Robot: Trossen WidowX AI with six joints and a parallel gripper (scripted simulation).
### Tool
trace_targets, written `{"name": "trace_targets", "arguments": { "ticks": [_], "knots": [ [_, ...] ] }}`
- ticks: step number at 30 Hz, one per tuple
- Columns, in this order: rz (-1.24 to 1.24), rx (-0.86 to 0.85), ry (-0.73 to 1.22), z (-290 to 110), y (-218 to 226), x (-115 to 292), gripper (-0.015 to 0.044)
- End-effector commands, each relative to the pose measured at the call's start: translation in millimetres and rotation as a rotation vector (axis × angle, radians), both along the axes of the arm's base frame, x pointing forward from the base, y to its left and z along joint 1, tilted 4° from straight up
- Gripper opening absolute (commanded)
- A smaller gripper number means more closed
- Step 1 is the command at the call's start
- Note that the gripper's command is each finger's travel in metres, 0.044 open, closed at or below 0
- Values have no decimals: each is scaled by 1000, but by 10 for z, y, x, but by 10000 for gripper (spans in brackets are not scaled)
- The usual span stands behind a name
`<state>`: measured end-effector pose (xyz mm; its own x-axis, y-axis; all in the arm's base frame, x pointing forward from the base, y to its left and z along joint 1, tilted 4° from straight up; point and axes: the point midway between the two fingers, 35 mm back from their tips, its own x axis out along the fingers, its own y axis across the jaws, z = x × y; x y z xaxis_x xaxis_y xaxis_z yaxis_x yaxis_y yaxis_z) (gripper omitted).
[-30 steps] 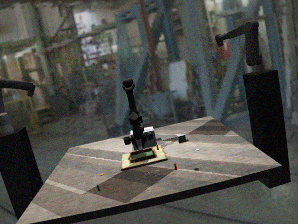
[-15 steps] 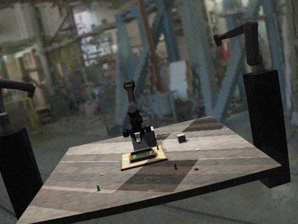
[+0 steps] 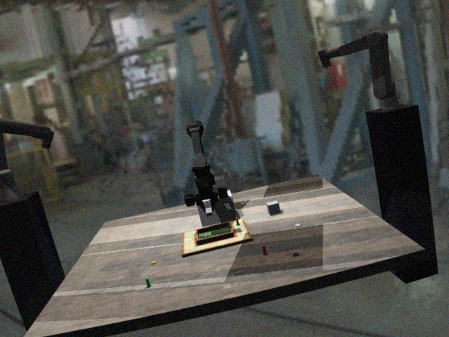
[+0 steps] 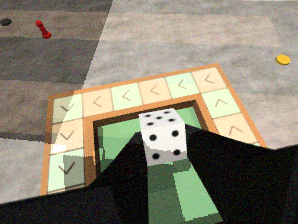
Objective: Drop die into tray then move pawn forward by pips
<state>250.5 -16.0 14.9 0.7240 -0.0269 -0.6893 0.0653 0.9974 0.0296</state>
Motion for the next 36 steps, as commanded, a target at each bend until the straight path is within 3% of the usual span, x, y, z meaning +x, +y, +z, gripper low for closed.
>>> {"name": "trace_targets", "arguments": {
  "ticks": [1, 3, 12, 20, 24, 36],
  "knots": [
    [0, 0, 0, 0, 0, 1, 0],
    [0, 0, 0, 0, 0, 1, 0],
    [0, 0, 0, 12, -1, 4, 236],
    [5, 0, 0, 412, -12, 2, 440],
    [6, 2, 32, 399, -12, 15, 440],
    [23, 40, 630, 108, -11, 186, 440]
  ]
}}
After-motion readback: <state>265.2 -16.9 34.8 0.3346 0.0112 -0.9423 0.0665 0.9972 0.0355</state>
